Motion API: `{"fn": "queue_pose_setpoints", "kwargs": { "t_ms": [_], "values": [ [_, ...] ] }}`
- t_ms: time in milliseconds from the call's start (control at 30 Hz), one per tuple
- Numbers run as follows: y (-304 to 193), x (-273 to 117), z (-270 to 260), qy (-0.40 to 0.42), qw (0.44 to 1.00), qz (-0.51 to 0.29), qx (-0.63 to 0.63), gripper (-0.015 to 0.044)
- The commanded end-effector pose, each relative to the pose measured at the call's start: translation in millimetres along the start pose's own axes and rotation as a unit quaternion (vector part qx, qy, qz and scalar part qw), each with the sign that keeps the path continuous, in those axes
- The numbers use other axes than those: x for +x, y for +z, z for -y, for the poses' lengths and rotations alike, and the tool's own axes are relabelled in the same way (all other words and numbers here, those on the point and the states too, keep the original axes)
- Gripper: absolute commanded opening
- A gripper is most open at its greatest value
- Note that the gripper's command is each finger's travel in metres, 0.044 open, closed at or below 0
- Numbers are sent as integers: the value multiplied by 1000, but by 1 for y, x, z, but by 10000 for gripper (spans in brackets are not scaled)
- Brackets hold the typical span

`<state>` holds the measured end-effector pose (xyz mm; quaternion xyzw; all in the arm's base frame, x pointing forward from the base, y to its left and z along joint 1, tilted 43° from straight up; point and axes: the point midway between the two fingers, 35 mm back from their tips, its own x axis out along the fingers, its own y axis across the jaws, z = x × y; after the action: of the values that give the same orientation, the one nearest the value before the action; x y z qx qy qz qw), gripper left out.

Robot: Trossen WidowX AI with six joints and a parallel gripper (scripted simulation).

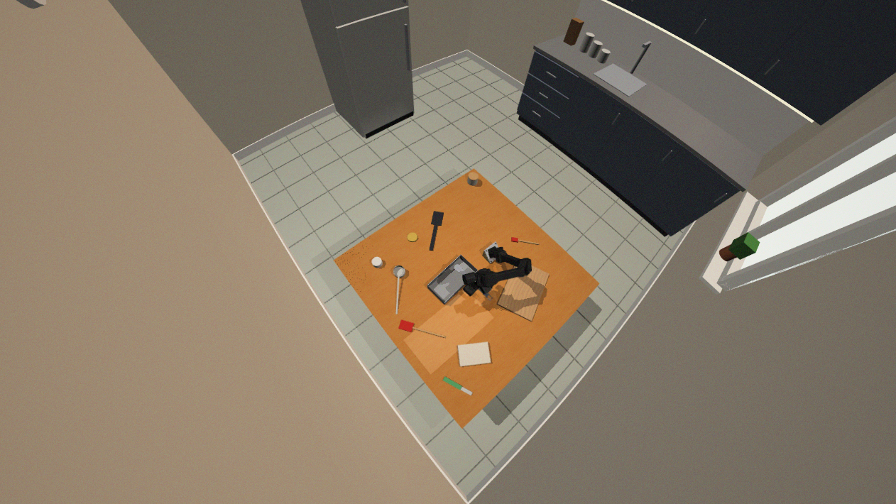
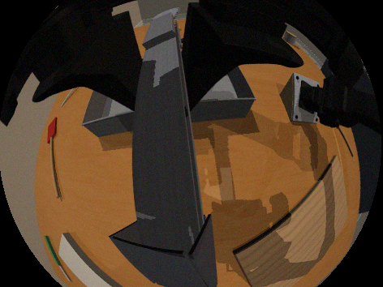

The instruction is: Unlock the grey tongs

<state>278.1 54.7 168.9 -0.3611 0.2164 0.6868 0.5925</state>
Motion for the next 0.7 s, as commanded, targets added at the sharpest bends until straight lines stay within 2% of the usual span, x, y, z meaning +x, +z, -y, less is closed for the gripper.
{"fn": "queue_pose_setpoints", "kwargs": {
  "t_ms": [0, 500, 667],
  "values": [
    [20, -7, -4, -9, 1000, 1, 21, -150],
    [96, -28, -40, -34, 993, 10, 111, -150],
    [104, -29, -45, -34, 992, 11, 120, -150]
  ]
}}
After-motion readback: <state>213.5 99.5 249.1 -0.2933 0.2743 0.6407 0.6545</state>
